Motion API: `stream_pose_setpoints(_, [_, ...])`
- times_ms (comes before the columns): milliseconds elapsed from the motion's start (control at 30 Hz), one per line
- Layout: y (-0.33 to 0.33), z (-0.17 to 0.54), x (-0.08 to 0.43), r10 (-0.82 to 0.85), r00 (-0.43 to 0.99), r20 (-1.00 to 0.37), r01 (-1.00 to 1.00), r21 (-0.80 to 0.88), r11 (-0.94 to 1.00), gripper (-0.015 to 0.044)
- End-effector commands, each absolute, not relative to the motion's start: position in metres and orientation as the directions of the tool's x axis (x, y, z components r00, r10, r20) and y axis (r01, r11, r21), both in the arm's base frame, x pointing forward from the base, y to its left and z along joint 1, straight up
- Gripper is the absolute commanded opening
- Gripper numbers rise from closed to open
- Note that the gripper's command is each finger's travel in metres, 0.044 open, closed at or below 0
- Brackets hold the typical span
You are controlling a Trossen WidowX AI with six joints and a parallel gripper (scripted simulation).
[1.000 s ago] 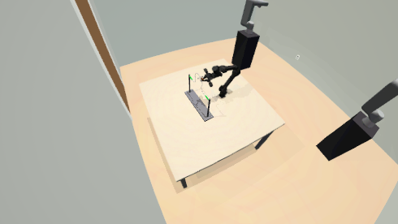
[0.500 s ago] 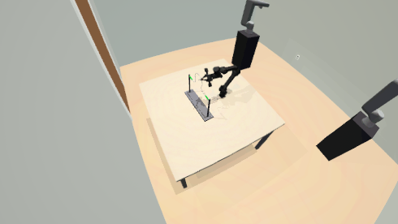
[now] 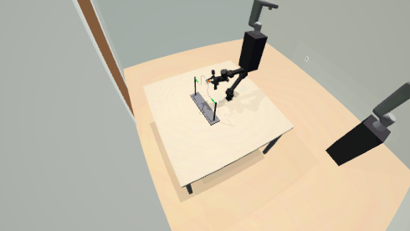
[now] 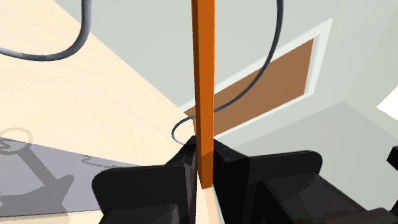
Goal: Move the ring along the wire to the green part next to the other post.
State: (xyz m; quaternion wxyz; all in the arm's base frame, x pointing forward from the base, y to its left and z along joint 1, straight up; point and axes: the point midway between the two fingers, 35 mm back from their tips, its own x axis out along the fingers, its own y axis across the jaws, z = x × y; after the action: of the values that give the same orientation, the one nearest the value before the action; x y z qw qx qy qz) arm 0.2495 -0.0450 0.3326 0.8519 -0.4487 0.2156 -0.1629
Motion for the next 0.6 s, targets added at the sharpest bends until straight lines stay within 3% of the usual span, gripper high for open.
stream_pose_setpoints(0, [-0.0468, 0.3361, 0.2483, -0.487, 0.855, -0.181, 0.092, -0.869, 0.486, -0.0150])
stream_pose_setpoints(567, [-0.0511, 0.3444, 0.2483, -0.516, 0.855, -0.048, 0.105, -0.959, 0.263, -0.0150])
